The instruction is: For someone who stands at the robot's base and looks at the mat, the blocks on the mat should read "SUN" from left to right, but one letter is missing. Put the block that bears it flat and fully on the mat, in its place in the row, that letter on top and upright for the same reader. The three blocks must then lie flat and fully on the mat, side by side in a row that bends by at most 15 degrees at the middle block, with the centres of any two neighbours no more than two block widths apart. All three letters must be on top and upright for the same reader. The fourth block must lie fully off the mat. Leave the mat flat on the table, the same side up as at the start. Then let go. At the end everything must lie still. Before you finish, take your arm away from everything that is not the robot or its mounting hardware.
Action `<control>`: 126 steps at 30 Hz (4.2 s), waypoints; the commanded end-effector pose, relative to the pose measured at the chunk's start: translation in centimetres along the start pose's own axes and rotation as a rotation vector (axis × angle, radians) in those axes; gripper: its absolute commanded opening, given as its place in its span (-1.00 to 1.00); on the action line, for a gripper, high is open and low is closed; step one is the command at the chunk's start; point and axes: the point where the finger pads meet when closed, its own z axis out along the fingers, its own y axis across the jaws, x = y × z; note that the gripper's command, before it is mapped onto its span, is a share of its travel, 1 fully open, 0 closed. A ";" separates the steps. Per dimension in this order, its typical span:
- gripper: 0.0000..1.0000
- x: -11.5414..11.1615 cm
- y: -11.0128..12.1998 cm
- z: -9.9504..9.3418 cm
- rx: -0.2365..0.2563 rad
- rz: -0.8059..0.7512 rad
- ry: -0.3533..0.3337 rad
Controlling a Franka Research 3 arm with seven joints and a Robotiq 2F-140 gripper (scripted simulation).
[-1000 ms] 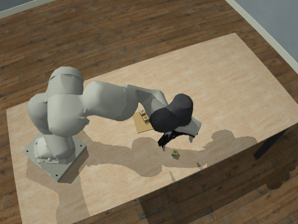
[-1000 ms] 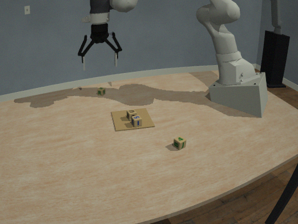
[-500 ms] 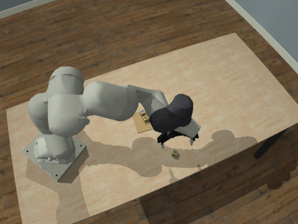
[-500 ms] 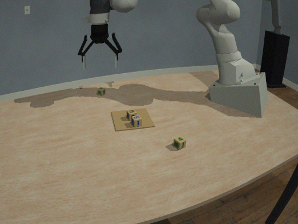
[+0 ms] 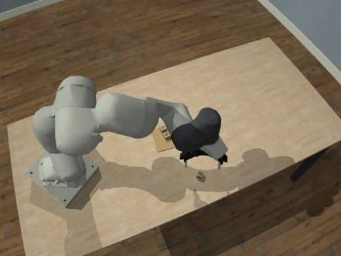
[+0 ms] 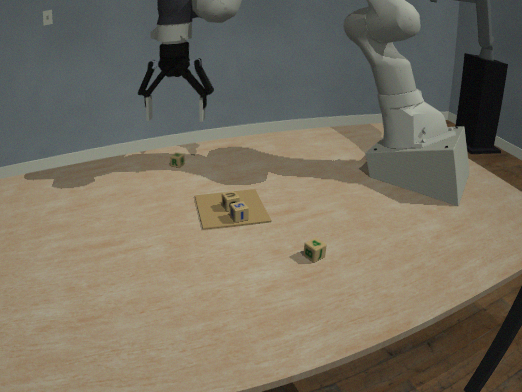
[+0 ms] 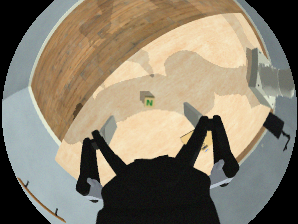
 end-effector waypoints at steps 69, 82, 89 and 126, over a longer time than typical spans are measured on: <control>1.00 -0.2 0.1 0.9 -0.006 1.044 -0.004; 1.00 -0.2 0.1 1.1 -0.008 1.216 -0.004; 1.00 -0.2 0.1 1.1 -0.009 1.310 -0.004; 1.00 -0.3 0.2 1.6 -0.017 1.800 -0.003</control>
